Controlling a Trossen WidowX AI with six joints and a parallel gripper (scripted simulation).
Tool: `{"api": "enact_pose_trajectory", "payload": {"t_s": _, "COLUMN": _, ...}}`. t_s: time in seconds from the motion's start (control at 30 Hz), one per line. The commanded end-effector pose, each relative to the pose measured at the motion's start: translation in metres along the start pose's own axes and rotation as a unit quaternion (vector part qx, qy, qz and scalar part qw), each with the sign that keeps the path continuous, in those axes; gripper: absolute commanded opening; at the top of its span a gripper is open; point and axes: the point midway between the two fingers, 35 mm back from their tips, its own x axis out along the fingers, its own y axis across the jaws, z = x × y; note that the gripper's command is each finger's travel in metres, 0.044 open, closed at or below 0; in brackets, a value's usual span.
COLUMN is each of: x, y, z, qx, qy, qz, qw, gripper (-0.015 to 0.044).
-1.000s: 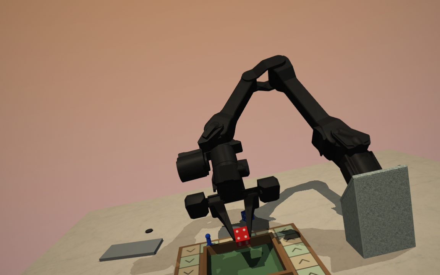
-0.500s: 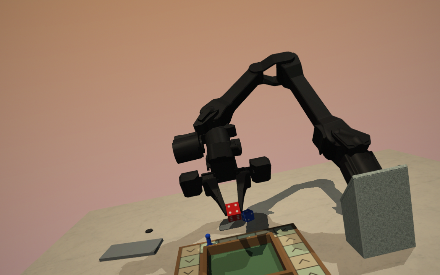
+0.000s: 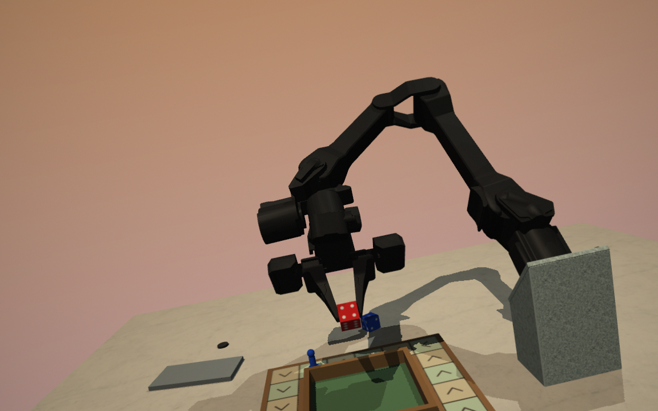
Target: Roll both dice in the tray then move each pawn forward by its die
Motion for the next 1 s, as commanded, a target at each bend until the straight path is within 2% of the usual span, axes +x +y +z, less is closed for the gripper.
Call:
{"api": "enact_pose_trajectory", "payload": {"t_s": 0.0, "x": 0.000, "y": 0.000, "z": 0.000, "qx": 0.000, "qy": 0.000, "qz": 0.000, "qw": 1.000, "gripper": 0.0000}}
{"api": "enact_pose_trajectory", "payload": {"t_s": 0.07, "x": 0.000, "y": 0.000, "z": 0.000, "qx": 0.000, "qy": 0.000, "qz": 0.000, "qw": 1.000, "gripper": 0.0000}}
{"api": "enact_pose_trajectory", "payload": {"t_s": 0.33, "x": 0.000, "y": 0.000, "z": 0.000, "qx": 0.000, "qy": 0.000, "qz": 0.000, "qw": 1.000, "gripper": 0.0210}}
{"api": "enact_pose_trajectory", "payload": {"t_s": 0.47, "x": -0.024, "y": 0.000, "z": 0.028, "qx": 0.002, "qy": -0.003, "qz": -0.002, "qw": 1.000, "gripper": 0.0315}}
{"api": "enact_pose_trajectory", "payload": {"t_s": 0.6, "x": -0.026, "y": 0.000, "z": 0.030, "qx": 0.002, "qy": -0.003, "qz": -0.002, "qw": 1.000, "gripper": 0.0420}}
{"api": "enact_pose_trajectory", "payload": {"t_s": 0.67, "x": -0.024, "y": 0.000, "z": 0.030, "qx": 0.004, "qy": 0.005, "qz": 0.002, "qw": 1.000, "gripper": 0.0440}}
{"api": "enact_pose_trajectory", "payload": {"t_s": 0.73, "x": -0.010, "y": 0.003, "z": 0.024, "qx": 0.015, "qy": 0.073, "qz": 0.025, "qw": 0.997, "gripper": 0.0440}}
{"api": "enact_pose_trajectory", "payload": {"t_s": 0.83, "x": 0.013, "y": 0.005, "z": 0.013, "qx": 0.023, "qy": 0.233, "qz": 0.043, "qw": 0.971, "gripper": 0.0440}}
{"api": "enact_pose_trajectory", "payload": {"t_s": 0.9, "x": 0.021, "y": 0.003, "z": 0.009, "qx": 0.015, "qy": 0.338, "qz": 0.027, "qw": 0.941, "gripper": 0.0440}}
{"api": "enact_pose_trajectory", "payload": {"t_s": 0.97, "x": 0.024, "y": -0.001, "z": 0.009, "qx": 0.005, "qy": 0.402, "qz": 0.003, "qw": 0.916, "gripper": 0.0440}}
